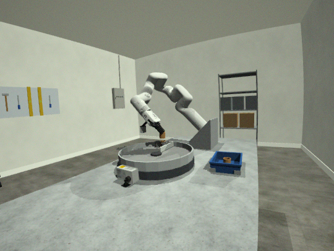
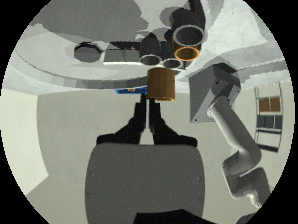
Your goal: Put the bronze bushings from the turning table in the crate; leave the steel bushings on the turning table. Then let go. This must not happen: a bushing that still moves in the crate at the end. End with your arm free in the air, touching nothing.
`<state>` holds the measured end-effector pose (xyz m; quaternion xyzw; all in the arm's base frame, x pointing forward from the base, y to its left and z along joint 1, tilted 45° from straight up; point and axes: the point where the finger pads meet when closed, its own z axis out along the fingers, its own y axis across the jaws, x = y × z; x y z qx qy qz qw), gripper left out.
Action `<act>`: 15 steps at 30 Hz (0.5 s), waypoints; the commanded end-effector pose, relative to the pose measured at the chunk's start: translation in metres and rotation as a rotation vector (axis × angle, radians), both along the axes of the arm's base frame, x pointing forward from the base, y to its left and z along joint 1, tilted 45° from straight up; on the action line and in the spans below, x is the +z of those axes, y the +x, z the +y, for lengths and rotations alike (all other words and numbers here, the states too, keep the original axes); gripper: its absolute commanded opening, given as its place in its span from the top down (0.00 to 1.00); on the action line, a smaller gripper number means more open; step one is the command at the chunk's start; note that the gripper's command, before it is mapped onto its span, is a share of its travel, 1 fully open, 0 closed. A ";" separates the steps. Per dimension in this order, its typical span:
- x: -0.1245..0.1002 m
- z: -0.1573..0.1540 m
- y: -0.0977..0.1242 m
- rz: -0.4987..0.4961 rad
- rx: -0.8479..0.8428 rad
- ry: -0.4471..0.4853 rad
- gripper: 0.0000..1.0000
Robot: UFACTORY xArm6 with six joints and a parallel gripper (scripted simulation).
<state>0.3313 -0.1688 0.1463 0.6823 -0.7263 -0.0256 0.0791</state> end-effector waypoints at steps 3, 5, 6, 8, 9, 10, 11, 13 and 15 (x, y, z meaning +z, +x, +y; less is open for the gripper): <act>-0.032 0.032 0.007 -0.003 0.001 -0.002 1.00; -0.042 0.042 0.009 -0.003 0.001 -0.002 1.00; -0.047 0.046 0.009 -0.003 0.001 -0.002 1.00; -0.056 0.055 0.011 -0.003 0.001 -0.002 1.00; -0.061 0.060 0.012 -0.003 0.001 -0.002 1.00; -0.065 0.065 0.013 -0.003 0.001 -0.002 1.00; -0.070 0.069 0.013 -0.003 0.001 -0.002 1.00; -0.075 0.074 0.014 -0.003 0.001 -0.002 1.00; -0.083 0.082 0.016 -0.003 0.001 -0.002 1.00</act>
